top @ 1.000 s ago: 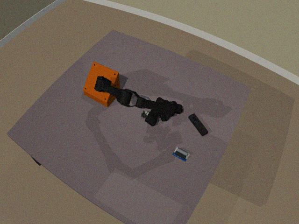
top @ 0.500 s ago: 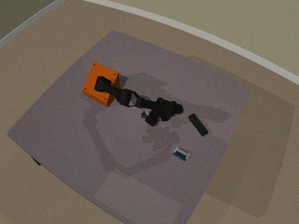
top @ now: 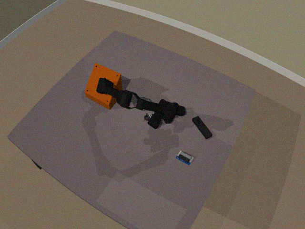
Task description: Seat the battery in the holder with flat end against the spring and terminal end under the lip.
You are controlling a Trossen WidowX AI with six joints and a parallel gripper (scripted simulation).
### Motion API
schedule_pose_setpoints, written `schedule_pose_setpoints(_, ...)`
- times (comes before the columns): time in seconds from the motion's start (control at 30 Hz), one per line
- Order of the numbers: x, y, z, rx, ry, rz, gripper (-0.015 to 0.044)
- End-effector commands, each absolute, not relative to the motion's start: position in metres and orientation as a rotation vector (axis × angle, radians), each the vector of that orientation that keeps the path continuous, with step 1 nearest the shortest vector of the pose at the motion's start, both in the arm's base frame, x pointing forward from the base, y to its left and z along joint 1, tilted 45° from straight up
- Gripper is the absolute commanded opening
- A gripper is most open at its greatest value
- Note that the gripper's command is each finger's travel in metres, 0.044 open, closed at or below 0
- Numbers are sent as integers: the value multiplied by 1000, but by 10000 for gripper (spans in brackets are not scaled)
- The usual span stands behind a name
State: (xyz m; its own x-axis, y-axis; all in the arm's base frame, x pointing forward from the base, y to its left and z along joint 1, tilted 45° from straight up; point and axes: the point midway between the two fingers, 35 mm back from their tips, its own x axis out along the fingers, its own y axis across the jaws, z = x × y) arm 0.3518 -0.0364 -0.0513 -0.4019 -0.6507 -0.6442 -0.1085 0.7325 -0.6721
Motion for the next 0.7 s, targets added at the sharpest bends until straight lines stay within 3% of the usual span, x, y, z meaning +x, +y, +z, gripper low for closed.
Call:
schedule_pose_setpoints(0.0, 355, -37, -54, -588, 1890, -660, 64)
schedule_pose_setpoints(0.67, 354, -39, -57, -599, 1823, -615, 64)
